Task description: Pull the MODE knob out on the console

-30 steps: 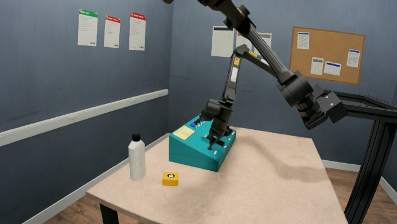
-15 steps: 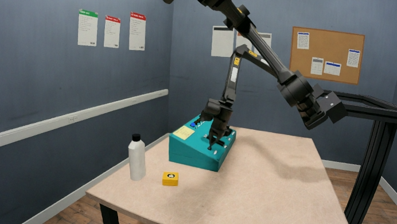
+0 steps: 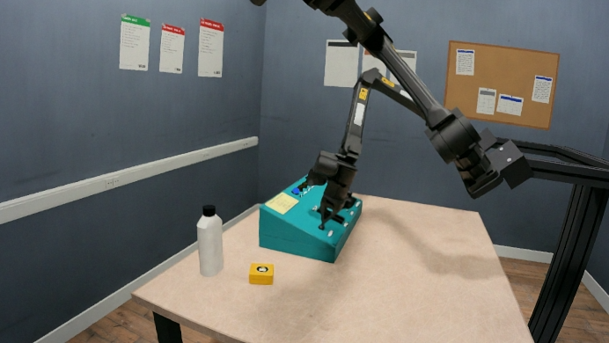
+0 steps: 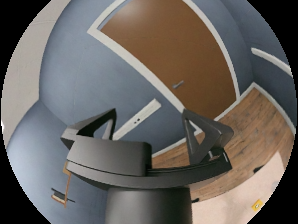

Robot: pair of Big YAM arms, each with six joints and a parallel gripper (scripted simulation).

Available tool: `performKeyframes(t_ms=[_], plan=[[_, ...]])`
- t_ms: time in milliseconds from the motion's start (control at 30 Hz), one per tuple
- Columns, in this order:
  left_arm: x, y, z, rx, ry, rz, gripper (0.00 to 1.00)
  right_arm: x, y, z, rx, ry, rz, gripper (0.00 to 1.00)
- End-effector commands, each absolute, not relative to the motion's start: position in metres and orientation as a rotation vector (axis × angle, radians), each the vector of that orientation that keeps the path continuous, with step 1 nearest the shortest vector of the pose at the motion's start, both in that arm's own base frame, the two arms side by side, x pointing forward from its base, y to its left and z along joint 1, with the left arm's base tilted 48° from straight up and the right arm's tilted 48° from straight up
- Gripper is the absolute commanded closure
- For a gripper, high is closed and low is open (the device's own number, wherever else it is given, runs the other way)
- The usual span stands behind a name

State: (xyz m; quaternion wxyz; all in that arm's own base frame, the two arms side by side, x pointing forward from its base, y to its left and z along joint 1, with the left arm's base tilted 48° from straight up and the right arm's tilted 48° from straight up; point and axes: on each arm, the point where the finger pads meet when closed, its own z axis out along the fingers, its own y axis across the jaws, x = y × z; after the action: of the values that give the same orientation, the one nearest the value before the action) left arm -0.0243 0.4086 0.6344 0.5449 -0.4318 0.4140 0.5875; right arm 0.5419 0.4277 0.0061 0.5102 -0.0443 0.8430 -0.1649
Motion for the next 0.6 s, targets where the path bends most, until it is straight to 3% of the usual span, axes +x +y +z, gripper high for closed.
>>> performKeyframes(t_ms=[0, 33, 567], plan=[[-0.0321, 0.3964, 0.6493, -1.013, 0.933, 1.415, 0.0, 0.5367, 0.4635, 0.0225, -0.105, 2.0, -0.312, 1.0], [-0.0321, 0.3964, 0.6493, -1.013, 0.933, 1.415, 0.0, 0.5367, 0.4635, 0.0225, -0.105, 2.0, -0.312, 0.3], [-0.0321, 0.3964, 0.6493, -1.013, 0.933, 1.415, 0.0, 0.5351, 0.4609, 0.0236, -0.112, 2.001, -0.322, 0.3]])
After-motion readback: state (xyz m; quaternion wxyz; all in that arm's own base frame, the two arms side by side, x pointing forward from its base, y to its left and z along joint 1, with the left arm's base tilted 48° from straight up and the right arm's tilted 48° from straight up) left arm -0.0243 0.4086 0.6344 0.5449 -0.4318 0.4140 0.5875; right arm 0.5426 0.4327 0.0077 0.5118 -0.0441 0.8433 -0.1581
